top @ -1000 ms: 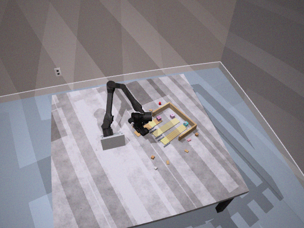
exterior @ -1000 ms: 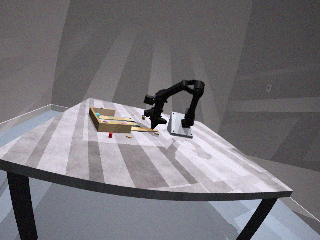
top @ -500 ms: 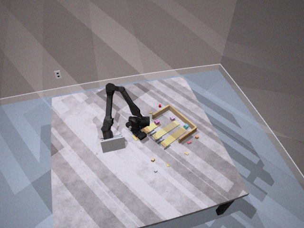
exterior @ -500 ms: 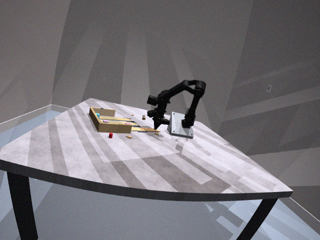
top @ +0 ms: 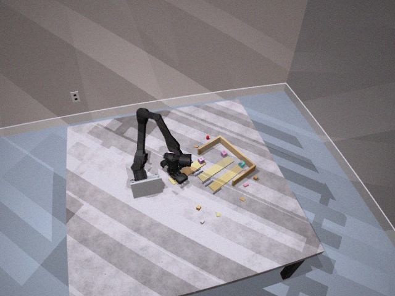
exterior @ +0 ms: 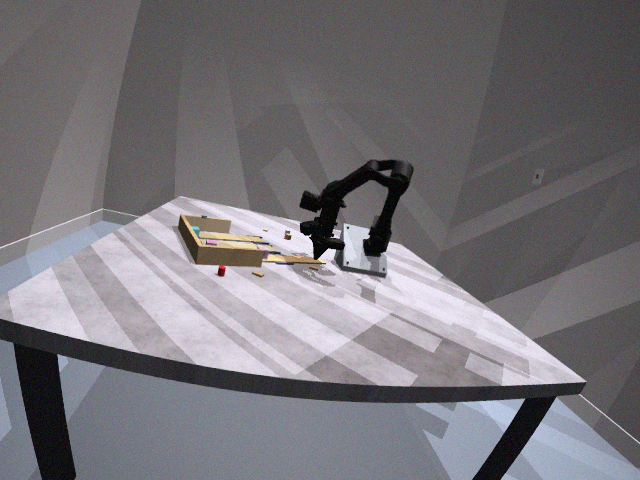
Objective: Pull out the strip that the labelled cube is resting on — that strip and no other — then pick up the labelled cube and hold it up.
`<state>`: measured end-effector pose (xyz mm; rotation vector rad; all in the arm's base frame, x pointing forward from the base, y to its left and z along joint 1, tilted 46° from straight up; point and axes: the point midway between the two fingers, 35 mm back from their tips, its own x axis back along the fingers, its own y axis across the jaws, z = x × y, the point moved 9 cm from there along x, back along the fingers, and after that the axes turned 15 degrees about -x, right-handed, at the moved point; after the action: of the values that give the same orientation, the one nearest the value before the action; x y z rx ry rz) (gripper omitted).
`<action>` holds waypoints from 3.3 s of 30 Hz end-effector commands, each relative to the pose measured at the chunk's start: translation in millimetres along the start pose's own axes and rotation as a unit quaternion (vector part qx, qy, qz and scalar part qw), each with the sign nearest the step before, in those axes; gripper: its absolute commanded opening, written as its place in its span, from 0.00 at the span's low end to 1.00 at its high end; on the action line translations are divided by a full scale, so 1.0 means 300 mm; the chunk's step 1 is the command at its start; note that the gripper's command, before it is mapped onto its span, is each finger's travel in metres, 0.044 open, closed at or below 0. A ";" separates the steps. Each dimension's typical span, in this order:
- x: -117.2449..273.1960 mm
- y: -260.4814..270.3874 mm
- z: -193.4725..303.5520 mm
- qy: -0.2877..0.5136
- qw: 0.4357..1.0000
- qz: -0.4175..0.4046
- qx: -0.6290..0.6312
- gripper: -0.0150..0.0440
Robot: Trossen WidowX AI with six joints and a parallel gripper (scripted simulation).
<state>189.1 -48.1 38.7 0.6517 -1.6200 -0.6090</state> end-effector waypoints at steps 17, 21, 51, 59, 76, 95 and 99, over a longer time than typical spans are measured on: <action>-0.014 -0.009 0.076 0.015 1.000 -0.001 -0.005 0.25; -0.014 -0.009 0.076 0.015 1.000 -0.001 -0.005 0.25; 0.108 -0.018 0.040 0.012 1.000 0.002 -0.005 0.25; 0.136 -0.006 -0.014 0.015 0.998 0.001 -0.057 0.43; 0.165 0.052 -0.240 0.014 0.997 0.001 -0.073 1.00; 0.194 0.125 -0.493 0.012 0.997 0.000 -0.072 1.00; 0.197 0.143 -0.546 0.012 0.997 0.000 -0.071 1.00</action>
<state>331.0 -68.4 129.4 0.5485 -1.5477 -0.7044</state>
